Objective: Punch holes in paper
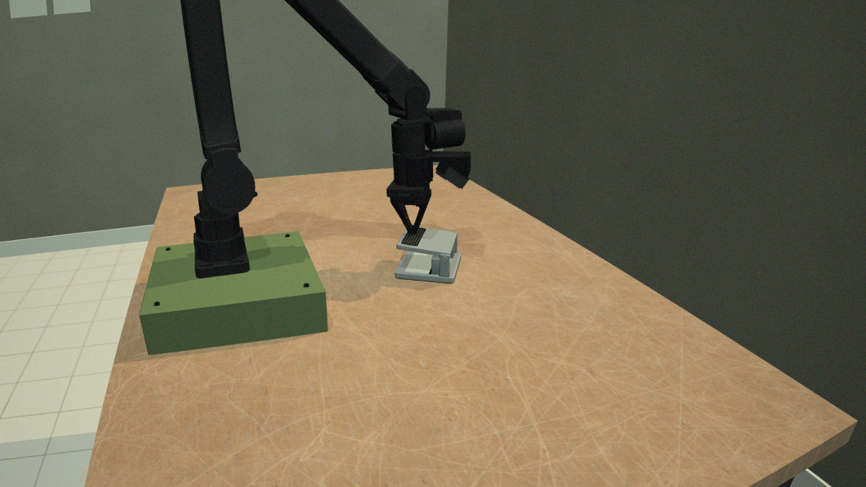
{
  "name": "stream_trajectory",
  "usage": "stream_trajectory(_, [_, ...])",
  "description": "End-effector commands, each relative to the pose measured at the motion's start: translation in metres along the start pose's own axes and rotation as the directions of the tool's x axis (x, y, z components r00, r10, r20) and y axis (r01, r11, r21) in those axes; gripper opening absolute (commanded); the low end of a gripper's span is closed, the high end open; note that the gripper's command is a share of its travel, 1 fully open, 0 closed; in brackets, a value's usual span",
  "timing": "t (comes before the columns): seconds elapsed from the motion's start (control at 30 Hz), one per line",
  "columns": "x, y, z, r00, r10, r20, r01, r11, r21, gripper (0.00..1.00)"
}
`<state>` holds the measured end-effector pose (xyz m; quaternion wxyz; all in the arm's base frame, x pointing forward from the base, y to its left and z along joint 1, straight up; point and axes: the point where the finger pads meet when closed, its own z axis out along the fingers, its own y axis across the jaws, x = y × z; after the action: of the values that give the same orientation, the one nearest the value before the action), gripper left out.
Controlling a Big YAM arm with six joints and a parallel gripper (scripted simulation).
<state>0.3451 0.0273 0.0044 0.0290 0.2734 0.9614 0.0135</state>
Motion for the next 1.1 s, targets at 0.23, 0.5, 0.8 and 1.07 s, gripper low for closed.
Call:
stream_trajectory(0.23, [0.0221, -0.0082, 0.0380, 0.998, -0.003, -0.055, 0.005, 0.999, 0.040, 0.00])
stream_trajectory(0.5, [0.0233, -0.0086, 0.0397, 0.998, -0.003, -0.055, 0.005, 0.999, 0.040, 0.00])
stream_trajectory(0.8, [0.0233, -0.0086, 0.0397, 0.998, -0.002, -0.055, 0.005, 0.999, 0.040, 0.00])
stream_trajectory(1.07, [0.0233, -0.0087, 0.0397, 0.998, -0.002, -0.055, 0.005, 0.999, 0.040, 0.00])
